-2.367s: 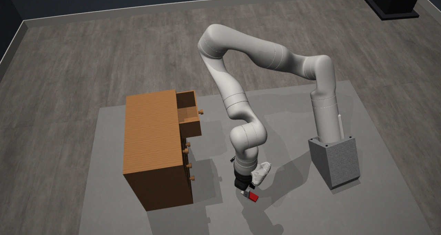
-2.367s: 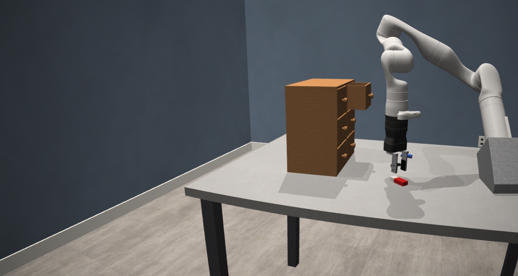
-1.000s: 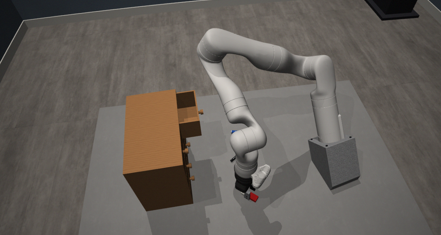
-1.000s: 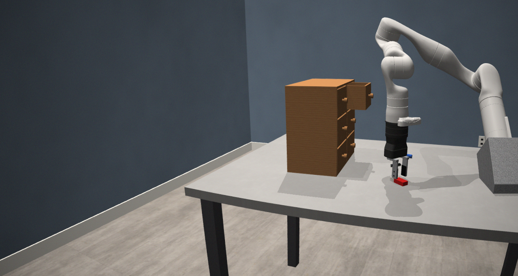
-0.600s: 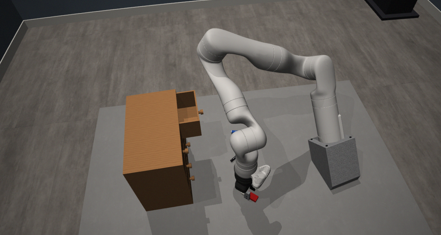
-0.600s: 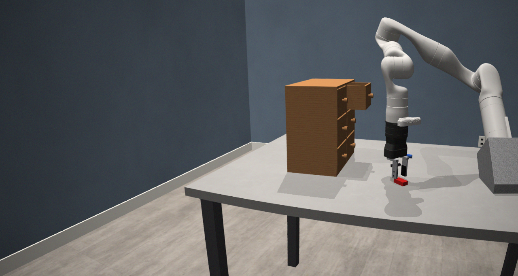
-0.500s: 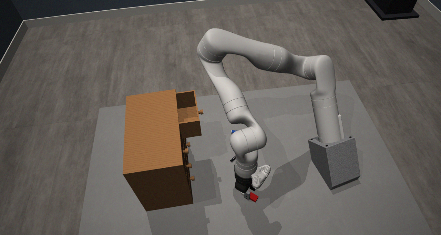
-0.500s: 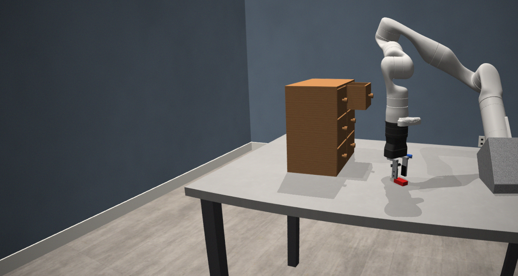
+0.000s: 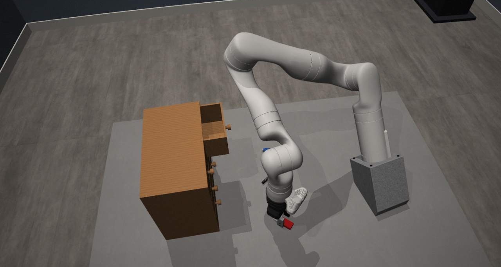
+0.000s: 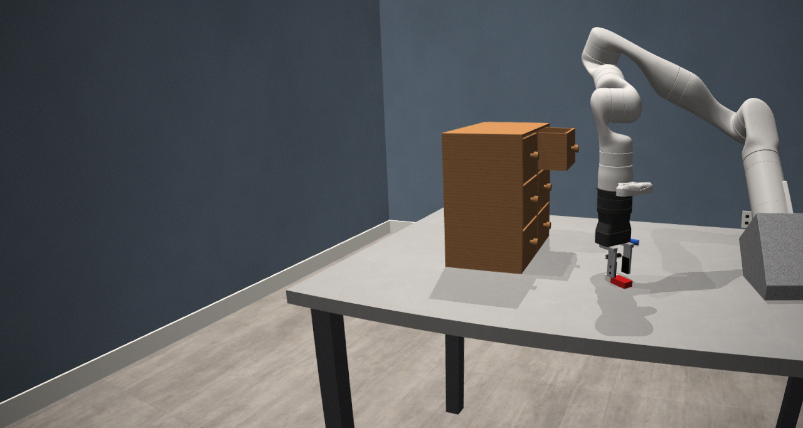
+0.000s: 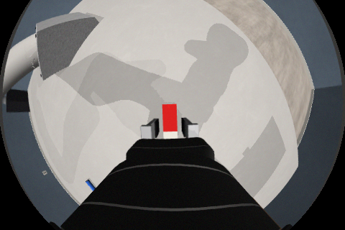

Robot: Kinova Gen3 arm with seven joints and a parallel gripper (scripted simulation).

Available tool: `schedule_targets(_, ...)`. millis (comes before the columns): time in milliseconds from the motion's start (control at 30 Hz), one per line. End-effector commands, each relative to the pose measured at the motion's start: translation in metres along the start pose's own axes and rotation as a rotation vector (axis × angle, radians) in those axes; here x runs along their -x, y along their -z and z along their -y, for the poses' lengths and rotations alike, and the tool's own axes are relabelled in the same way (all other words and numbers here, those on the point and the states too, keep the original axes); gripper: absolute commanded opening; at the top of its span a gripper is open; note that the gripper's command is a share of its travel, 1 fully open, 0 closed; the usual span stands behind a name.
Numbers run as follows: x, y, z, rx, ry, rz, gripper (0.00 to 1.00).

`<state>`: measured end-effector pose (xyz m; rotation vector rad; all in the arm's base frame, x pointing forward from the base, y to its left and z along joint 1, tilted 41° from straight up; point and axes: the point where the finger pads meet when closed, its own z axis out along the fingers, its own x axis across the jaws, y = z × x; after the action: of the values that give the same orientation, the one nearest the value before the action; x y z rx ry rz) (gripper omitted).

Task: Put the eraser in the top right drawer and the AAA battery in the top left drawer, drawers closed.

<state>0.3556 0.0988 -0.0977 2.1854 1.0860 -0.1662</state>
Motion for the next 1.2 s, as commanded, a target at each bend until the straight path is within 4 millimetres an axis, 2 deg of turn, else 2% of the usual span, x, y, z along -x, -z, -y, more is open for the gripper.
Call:
schedule_targets(0,0.0,0.0,0.0,0.0,0.0,-0.001,0.75)
schedule_targets(367,0.0,-0.018,0.0,0.0,0.0,-0.001,0.75)
schedule_targets(1167,0.0,-0.018,0.0,0.0,0.0,-0.001,0.75)
